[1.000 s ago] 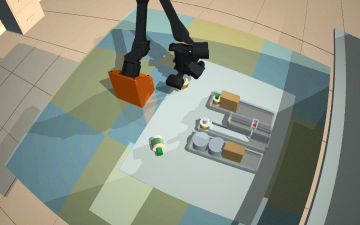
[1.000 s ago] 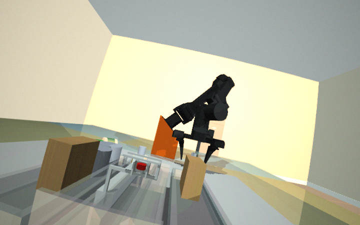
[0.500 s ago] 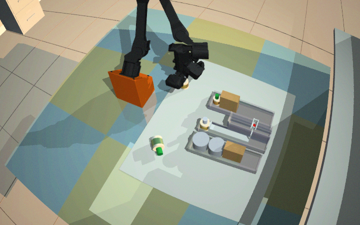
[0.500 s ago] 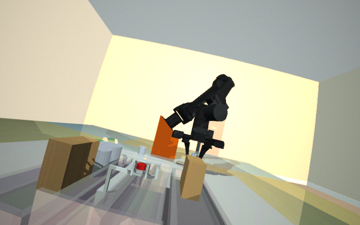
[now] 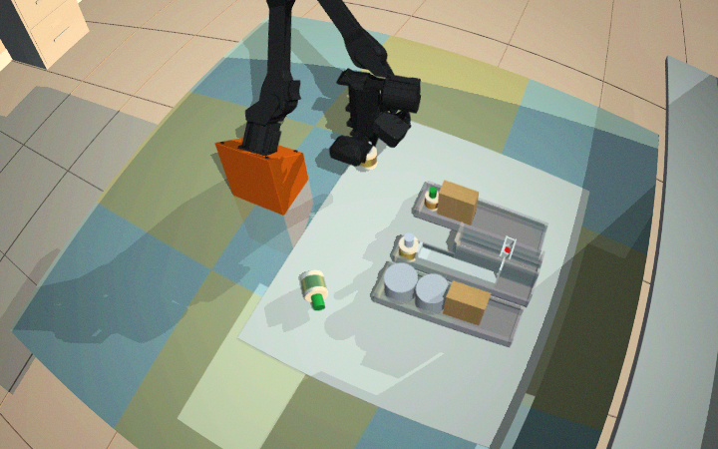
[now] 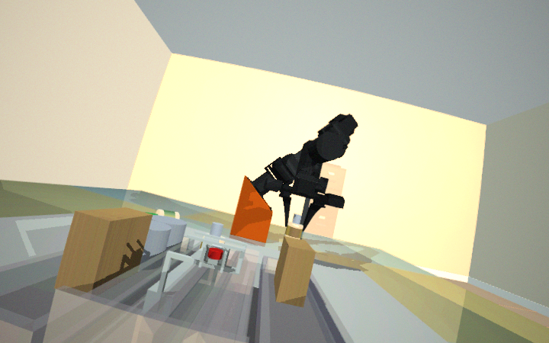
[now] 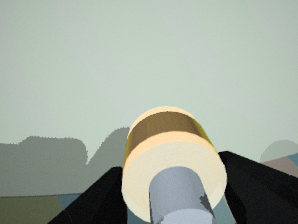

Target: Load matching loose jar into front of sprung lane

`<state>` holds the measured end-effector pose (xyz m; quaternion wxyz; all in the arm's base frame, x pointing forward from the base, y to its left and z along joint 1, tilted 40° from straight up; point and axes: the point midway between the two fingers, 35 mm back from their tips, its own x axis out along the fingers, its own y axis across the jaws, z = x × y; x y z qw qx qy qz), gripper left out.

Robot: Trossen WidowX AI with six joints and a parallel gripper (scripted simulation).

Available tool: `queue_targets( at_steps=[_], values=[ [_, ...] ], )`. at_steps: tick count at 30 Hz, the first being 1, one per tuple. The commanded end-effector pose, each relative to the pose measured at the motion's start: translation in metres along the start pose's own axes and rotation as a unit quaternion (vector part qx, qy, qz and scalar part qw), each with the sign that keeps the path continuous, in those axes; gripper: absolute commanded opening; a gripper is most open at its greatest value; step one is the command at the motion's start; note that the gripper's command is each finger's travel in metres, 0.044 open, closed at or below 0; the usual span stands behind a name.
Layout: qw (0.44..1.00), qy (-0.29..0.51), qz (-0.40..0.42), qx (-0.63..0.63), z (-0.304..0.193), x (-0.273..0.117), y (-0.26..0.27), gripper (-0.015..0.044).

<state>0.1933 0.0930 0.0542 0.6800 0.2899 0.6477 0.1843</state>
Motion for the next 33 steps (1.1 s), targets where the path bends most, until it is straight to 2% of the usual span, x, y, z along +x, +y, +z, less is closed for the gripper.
queue_targets(
  at_steps=[1,10,33],
  values=[
    [1.0,-0.003,0.003,-0.005,0.002,-0.019,0.001,0.0],
    [1.0,-0.003,0.009,-0.004,-0.002,-0.058,0.002,0.0],
    [1.0,-0.005,0.006,-0.013,0.056,-0.048,-0.042,0.0]
  ],
)
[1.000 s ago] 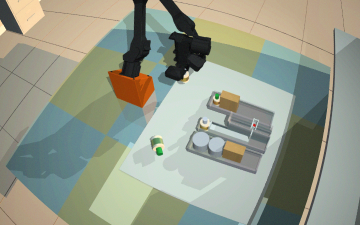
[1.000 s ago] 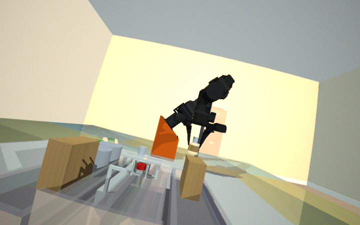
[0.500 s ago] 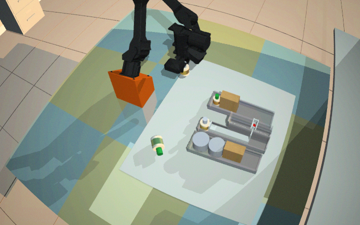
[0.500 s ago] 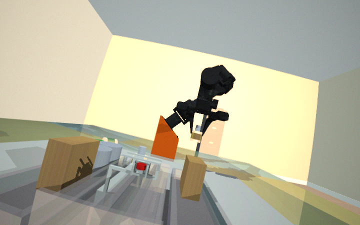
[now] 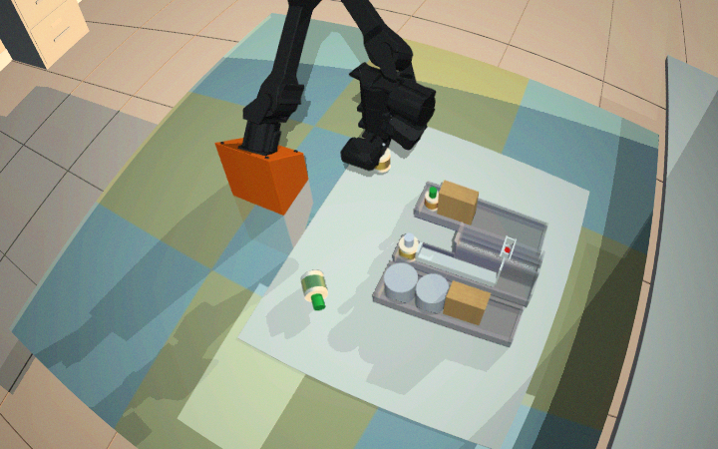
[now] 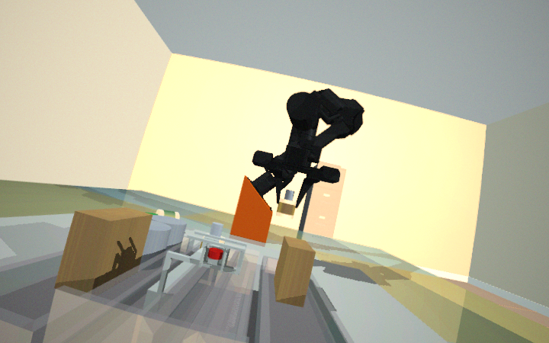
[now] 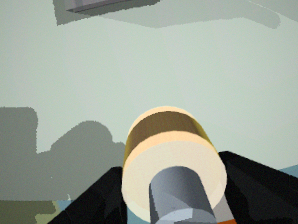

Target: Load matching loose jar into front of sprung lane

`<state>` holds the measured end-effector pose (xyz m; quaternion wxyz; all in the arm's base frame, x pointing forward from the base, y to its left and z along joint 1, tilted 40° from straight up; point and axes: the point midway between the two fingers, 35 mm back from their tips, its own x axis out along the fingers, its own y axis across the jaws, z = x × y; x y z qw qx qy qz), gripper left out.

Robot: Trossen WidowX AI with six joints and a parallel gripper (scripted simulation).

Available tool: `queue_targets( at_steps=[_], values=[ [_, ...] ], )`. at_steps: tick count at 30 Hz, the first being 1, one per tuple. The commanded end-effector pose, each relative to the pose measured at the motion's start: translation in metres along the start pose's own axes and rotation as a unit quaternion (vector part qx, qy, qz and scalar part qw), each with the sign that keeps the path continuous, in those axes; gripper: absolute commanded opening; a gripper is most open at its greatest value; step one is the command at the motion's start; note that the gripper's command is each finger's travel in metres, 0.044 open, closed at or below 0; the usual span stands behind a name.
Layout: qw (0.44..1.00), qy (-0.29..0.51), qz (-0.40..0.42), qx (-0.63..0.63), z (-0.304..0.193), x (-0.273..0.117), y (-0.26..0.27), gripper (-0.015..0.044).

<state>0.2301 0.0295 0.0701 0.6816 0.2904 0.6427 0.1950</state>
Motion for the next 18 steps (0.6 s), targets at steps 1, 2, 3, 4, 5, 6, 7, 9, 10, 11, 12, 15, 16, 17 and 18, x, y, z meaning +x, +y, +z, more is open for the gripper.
queue_targets(
  at_steps=[1,2,3,4,5,6,7,9,10,11,12,15,16,17,18],
  values=[
    [1.0,-0.003,-0.003,-0.005,0.012,0.001,-0.012,0.0],
    [1.0,-0.003,-0.002,-0.005,0.014,0.002,-0.015,0.0],
    [1.0,-0.003,-0.002,-0.004,0.017,0.003,-0.018,0.0],
    [1.0,-0.003,-0.002,-0.004,0.019,0.004,-0.021,0.0],
    [1.0,-0.003,-0.001,-0.004,0.021,0.004,-0.024,0.0],
    [1.0,-0.003,-0.001,-0.003,0.023,0.005,-0.028,0.0],
    [1.0,-0.003,-0.001,-0.003,0.025,0.006,-0.031,0.0],
    [1.0,-0.003,0.0,-0.003,0.03,0.008,-0.038,0.0],
    [1.0,-0.003,-0.001,-0.004,0.032,0.009,-0.041,0.0],
    [1.0,-0.003,-0.001,-0.005,0.034,0.011,-0.045,0.0],
    [1.0,-0.003,-0.001,-0.006,0.037,0.012,-0.048,0.0],
    [1.0,-0.003,-0.001,-0.009,0.043,0.016,-0.058,0.0],
    [1.0,-0.004,-0.001,-0.01,0.045,0.017,-0.062,0.0],
    [1.0,-0.004,-0.001,-0.011,0.047,0.019,-0.065,0.0],
    [1.0,-0.004,-0.002,-0.012,0.049,0.02,-0.069,0.0]
  ],
)
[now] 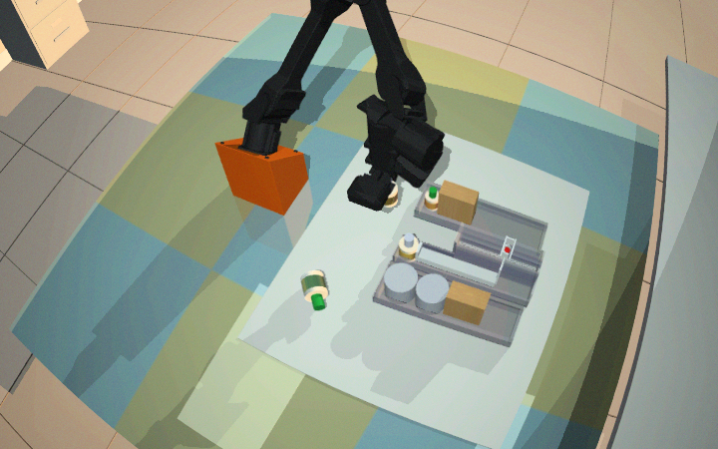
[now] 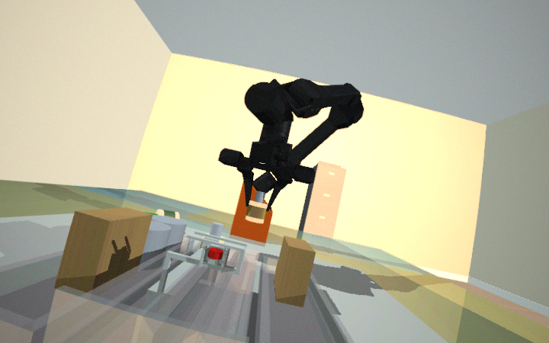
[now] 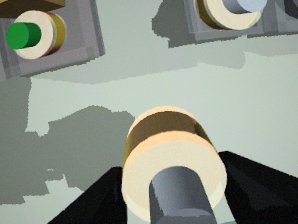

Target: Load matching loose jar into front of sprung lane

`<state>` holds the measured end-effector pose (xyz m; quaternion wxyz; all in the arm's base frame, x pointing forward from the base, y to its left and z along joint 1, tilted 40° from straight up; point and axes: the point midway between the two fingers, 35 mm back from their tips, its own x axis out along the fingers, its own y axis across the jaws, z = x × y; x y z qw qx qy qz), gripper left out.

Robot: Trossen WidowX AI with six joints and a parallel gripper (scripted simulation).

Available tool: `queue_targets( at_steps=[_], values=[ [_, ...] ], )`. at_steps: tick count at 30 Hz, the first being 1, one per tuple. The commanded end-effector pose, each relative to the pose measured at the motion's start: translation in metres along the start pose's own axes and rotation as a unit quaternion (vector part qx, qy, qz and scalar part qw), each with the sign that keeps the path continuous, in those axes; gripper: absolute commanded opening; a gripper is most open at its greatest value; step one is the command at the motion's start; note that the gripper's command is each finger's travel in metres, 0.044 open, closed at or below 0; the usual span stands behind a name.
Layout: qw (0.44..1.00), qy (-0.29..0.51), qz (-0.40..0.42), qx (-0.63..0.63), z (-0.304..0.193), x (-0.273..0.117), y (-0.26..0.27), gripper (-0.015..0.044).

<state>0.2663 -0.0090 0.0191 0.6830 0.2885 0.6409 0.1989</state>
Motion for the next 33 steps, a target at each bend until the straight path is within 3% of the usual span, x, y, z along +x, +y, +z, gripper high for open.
queue_targets(
  at_steps=[1,12,33],
  values=[
    [1.0,-0.003,-0.003,-0.008,0.009,0.004,-0.015,0.0],
    [1.0,-0.004,-0.004,-0.018,0.025,0.021,-0.054,0.0],
    [1.0,-0.004,-0.003,-0.018,0.027,0.046,-0.055,0.0]
  ],
)
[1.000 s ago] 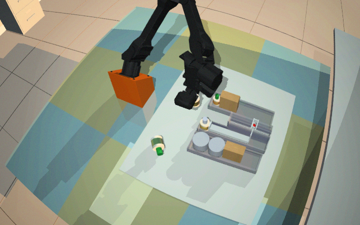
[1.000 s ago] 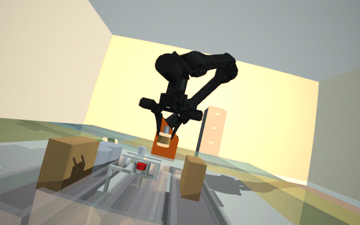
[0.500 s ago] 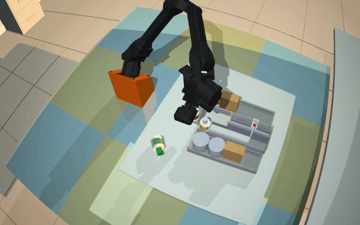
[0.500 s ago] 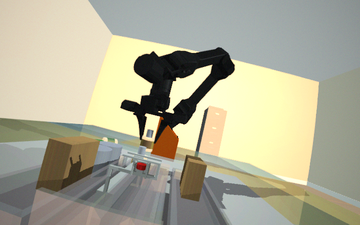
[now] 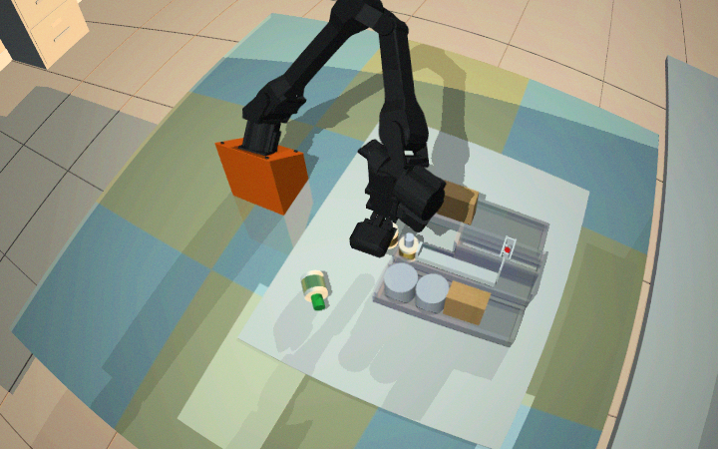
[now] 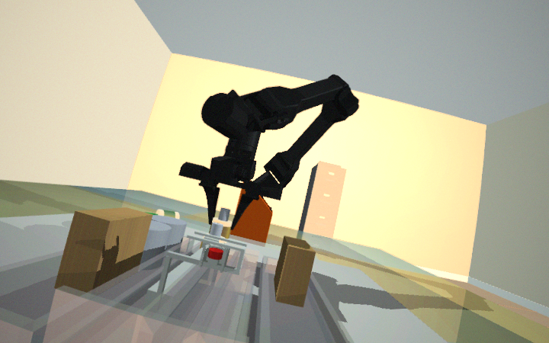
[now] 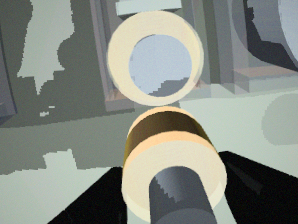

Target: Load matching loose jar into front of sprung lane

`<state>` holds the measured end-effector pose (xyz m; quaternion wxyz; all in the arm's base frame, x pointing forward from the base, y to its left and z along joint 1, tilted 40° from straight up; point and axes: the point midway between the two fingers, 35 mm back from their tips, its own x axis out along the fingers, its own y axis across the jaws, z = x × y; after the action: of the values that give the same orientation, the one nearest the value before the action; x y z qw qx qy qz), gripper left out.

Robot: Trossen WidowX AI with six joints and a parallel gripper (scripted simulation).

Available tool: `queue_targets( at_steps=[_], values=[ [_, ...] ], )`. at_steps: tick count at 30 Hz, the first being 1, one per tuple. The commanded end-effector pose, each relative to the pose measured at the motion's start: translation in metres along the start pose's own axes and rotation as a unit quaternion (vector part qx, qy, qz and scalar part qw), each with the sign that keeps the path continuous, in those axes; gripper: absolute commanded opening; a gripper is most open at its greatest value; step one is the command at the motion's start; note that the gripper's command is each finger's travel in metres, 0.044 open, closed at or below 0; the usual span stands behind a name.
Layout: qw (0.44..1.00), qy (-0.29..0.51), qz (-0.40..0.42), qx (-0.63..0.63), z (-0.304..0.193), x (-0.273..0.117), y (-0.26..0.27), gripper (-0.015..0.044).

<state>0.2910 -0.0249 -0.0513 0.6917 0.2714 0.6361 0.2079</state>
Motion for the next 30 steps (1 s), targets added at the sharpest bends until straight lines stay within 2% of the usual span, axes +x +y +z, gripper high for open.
queue_targets(
  at_steps=[1,30],
  values=[
    [1.0,-0.001,0.002,0.003,0.002,0.001,0.0,0.0],
    [1.0,-0.001,0.002,0.003,0.013,0.001,0.0,0.0]
  ],
)
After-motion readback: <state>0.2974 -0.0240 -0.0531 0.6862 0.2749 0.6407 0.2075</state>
